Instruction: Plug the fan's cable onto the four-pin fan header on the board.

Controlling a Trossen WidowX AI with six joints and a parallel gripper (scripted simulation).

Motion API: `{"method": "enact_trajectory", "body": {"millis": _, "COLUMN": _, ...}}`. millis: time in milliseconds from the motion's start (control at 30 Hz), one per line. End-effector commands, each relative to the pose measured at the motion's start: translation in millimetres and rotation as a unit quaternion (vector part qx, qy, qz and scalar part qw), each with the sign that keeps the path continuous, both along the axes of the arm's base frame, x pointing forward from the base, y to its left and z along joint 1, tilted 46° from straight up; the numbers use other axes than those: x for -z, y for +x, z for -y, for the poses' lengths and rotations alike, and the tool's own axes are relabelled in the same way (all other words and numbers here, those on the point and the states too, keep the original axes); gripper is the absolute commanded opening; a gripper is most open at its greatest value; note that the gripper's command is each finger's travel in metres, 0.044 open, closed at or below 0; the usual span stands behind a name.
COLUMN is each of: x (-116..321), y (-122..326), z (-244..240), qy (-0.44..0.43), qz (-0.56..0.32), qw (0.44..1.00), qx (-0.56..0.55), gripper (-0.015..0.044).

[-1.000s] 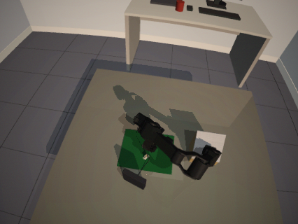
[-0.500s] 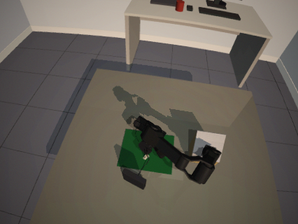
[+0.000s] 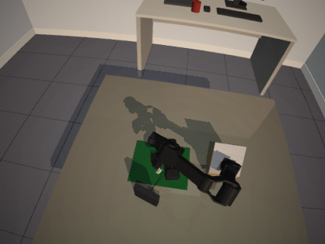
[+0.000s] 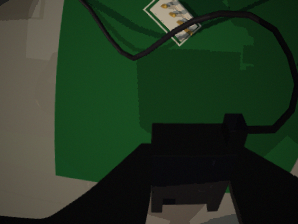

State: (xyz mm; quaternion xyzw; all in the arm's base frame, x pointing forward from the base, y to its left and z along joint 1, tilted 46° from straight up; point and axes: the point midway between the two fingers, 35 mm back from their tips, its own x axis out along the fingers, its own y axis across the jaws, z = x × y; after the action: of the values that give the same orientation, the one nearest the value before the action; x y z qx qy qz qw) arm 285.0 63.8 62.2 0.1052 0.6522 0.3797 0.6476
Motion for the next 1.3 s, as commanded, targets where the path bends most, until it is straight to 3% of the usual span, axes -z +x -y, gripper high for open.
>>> {"method": "enact_trajectory", "body": {"millis": 0, "x": -5, "y": -6, "z": -6, "qy": 0.003, "qz": -0.044, "qw": 0.998, "qx": 0.051, "gripper": 0.0000}}
{"method": "enact_trajectory", "body": {"millis": 533, "x": -29, "y": -23, "z": -27, "qy": 0.008, "qz": -0.215, "qw": 0.945, "qx": 0.245, "gripper": 0.0000}}
{"method": "enact_trajectory", "body": {"millis": 1267, "x": -10, "y": -35, "z": -34, "qy": -0.069, "qz": -0.181, "qw": 0.949, "qx": 0.249, "gripper": 0.0000}}
